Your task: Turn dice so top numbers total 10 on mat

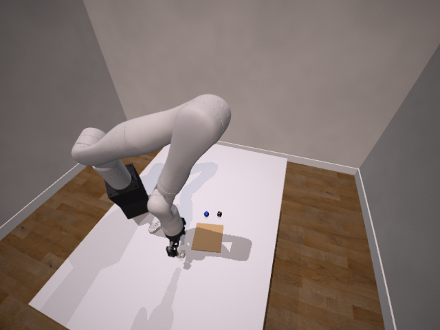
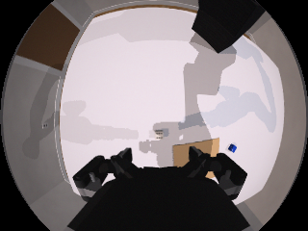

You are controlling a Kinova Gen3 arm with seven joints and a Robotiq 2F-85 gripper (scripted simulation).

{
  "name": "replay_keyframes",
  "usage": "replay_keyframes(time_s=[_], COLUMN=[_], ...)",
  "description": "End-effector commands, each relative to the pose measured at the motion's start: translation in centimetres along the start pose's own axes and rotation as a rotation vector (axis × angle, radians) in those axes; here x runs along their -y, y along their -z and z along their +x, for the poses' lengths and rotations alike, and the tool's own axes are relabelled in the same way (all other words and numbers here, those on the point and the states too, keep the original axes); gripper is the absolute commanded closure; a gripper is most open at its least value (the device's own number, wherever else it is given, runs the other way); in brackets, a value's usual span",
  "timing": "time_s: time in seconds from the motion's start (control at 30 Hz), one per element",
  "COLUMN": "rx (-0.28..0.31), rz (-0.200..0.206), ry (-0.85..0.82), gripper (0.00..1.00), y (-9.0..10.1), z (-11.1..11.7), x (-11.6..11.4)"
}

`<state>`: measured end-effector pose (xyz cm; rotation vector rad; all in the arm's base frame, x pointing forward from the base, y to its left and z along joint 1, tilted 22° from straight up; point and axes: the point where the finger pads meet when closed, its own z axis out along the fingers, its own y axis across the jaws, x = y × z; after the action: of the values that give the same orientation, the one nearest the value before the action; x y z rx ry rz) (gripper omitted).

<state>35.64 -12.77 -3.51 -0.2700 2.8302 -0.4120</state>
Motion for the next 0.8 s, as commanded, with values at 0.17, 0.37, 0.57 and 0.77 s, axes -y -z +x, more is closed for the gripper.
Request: replay_keyframes(time_s=[0.17,0.37,0.57,0.77], rx=[-0.012,-0.012,-0.012,-0.012], rz=[0.003,0.003,0.003,0.003], ry=[-0.003,-0.003,-0.003,-0.003], gripper=[0.65,0.65,0.65,0.65], y=[-2.87,-2.87,-2.87,-2.87], z=[0.67,0.67,0.67,0.67], x=[0.23,0.23,0.23,0.23])
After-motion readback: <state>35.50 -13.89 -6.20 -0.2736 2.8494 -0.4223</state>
